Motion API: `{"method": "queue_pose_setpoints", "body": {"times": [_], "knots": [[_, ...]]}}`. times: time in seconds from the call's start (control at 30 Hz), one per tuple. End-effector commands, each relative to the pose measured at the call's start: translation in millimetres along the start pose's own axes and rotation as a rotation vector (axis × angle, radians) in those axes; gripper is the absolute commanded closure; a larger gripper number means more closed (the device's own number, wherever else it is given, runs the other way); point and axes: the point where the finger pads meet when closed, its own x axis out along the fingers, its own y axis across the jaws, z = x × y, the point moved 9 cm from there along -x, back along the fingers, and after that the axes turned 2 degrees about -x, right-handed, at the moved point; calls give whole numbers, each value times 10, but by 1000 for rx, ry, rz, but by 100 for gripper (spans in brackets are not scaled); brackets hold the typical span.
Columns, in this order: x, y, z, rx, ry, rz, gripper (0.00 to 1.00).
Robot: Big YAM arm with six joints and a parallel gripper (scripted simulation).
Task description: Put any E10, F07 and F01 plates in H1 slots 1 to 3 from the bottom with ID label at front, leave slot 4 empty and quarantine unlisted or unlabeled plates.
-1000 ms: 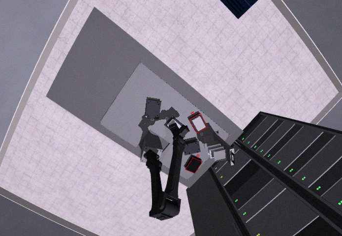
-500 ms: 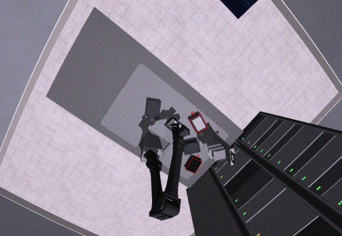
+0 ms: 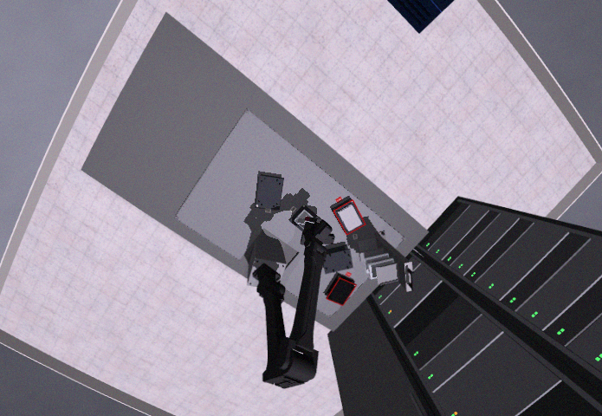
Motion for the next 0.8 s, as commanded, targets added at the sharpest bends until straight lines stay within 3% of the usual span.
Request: {"method": "queue_pose_setpoints", "body": {"times": [0.0,0.57,0.77], "knots": [[-85,152,131,153,-23,34,0],[-83,149,128,553,-16,37,0],[20,121,131,564,-15,33,0]]}}
